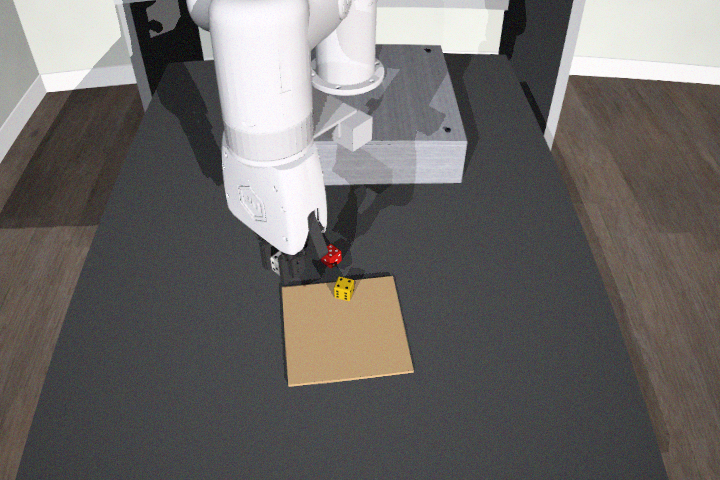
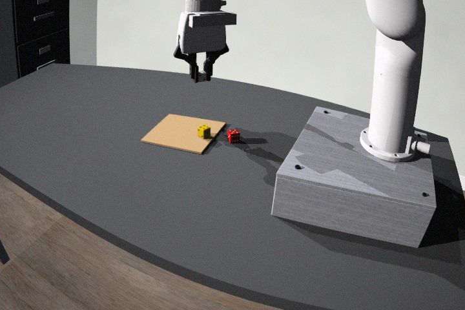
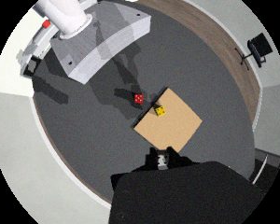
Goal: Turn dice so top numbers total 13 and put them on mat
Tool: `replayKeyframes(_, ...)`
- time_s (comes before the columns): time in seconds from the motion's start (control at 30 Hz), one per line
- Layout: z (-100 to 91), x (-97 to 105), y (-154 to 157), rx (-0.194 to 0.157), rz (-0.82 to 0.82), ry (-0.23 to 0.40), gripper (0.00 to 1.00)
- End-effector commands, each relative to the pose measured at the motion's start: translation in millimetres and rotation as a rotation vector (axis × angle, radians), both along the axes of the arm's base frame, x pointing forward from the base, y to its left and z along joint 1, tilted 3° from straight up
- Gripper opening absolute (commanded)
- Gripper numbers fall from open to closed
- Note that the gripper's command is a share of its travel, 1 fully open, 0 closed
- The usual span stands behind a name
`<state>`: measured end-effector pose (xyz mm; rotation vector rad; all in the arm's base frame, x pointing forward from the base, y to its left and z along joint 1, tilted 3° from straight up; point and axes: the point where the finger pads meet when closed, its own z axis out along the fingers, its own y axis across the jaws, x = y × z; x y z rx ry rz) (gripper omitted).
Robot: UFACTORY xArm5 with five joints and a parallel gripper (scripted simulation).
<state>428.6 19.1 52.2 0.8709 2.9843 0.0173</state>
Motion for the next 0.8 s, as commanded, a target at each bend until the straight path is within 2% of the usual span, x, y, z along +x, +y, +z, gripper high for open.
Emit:
replayKeyframes(0.0,2.1,1,14,-0.005,0.174,-0.004,0.15)
replayKeyframes(0.13,2.8,0,26,-0.009,0.313,-0.005,0.15)
replayKeyframes(0.23,2.9,0,26,-0.009,0.322,-0.005,0.15)
replayKeyframes(0.3,3.6,-2,38,-0.013,0.460,-0.006,0.15)
replayKeyframes(0.57,4.9,-5,58,-0.021,0.709,-0.009,0.15)
replayKeyframes(0.77,5.1,-5,62,-0.022,0.752,-0.009,0.15)
